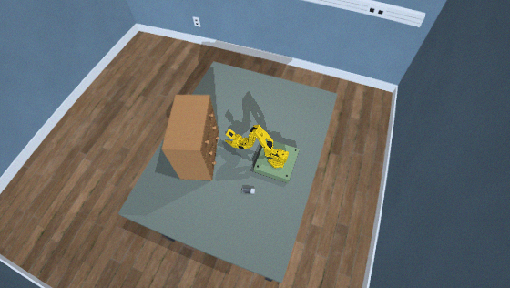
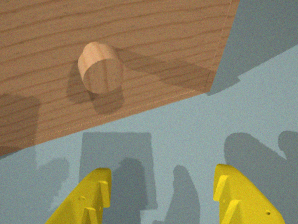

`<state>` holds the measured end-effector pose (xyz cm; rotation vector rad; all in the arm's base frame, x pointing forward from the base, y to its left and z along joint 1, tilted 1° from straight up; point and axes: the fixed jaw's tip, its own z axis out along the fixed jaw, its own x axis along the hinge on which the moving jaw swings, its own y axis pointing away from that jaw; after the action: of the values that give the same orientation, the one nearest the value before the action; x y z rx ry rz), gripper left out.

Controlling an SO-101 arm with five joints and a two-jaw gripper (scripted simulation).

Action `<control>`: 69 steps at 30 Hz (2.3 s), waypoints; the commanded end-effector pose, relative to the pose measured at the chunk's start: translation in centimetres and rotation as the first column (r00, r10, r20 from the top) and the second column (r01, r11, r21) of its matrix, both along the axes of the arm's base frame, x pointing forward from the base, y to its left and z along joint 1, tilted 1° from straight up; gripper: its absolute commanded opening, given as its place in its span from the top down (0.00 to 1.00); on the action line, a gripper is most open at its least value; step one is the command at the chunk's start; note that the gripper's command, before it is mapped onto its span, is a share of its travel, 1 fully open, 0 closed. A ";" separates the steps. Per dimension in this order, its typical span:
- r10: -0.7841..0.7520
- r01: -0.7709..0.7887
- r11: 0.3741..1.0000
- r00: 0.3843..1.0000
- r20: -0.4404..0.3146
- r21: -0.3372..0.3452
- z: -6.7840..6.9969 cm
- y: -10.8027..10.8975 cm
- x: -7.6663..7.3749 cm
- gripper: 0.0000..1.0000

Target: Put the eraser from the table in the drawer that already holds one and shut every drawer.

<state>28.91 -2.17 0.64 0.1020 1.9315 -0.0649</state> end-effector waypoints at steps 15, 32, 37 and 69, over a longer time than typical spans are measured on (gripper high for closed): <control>-0.006 0.006 1.000 0.998 -0.059 -0.006 1.6 -0.3 0.2 0.79; -0.007 0.007 1.000 0.981 -0.193 0.002 3.5 -0.4 -0.6 0.79; -0.007 0.008 1.000 0.972 -0.236 0.005 4.1 -0.4 -1.2 0.79; 0.000 0.012 1.000 0.883 -0.470 0.023 7.0 0.1 -7.2 0.79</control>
<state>22.97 -2.00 7.61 0.1156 2.3819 -0.0687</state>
